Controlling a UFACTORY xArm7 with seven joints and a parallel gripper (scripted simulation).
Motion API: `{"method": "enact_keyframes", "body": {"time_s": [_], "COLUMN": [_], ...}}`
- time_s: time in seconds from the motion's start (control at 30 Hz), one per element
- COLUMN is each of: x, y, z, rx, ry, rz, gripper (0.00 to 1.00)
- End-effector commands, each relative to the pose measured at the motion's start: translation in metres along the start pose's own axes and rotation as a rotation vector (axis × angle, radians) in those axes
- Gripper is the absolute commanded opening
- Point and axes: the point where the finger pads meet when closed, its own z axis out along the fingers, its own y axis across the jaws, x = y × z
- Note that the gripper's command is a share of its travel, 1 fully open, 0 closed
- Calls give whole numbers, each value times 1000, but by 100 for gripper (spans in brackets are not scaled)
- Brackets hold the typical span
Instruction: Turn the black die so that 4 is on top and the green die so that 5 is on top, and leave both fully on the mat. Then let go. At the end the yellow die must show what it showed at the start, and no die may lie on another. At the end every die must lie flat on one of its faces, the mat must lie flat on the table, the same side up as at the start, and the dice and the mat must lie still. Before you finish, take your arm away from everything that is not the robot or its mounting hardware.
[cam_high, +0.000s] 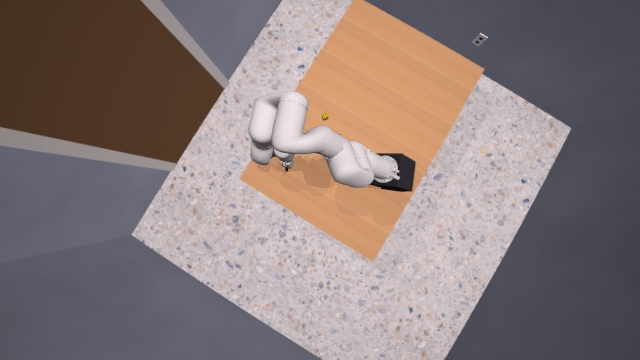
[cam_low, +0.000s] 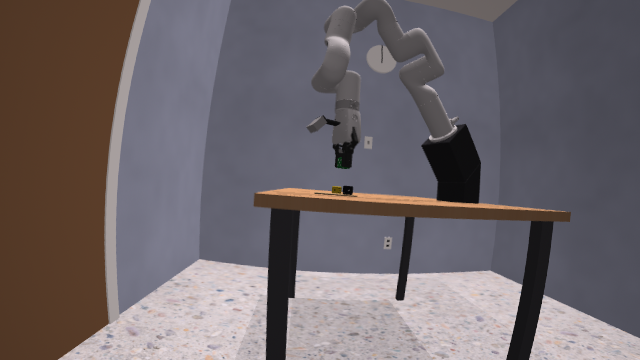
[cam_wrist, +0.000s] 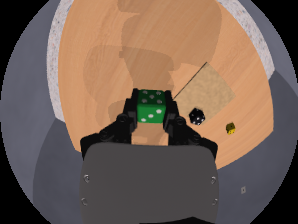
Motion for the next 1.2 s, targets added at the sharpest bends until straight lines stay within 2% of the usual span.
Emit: {"method": "enact_keyframes", "body": {"time_s": [0.0, 0.07, 0.13, 0.27, 0.4, 0.43, 0.47, 0.53, 0.63, 0.73, 0.87, 0.9, 1.0, 1.03, 1.13, 1.17], "x": [0, 0, 1, -1, -1, -2, -2, -2, -2, -3, -4, -4, -4, -4, -5, -5], "y": [0, 0, 2, 1, 1, 1, 1, 0, 0, 0, 0, 0, 0, 0, -1, -1], "z": [-1, -1, -1, 0, 0, 0, 0, 0, 0, 0, 0, 0, 0, 0, -2, -2], "rx": [-15, -15, -25, -30, -30, -30, -30, -30, -30, -30, -30, -30, -29, -29, -29, -29], "ry": [56, 56, 95, 260, 355, 401, 402, 486, 496, 627, 733, 741, 837, 839, 919, 919], "rz": [1, 1, -2, -6, -7, -8, -8, -9, -9, -11, -13, -13, -15, -15, -16, -16], "gripper": [27, 27, 27, 27, 27, 27, 27, 27, 27, 27, 27, 27, 27, 27, 27, 27]}}
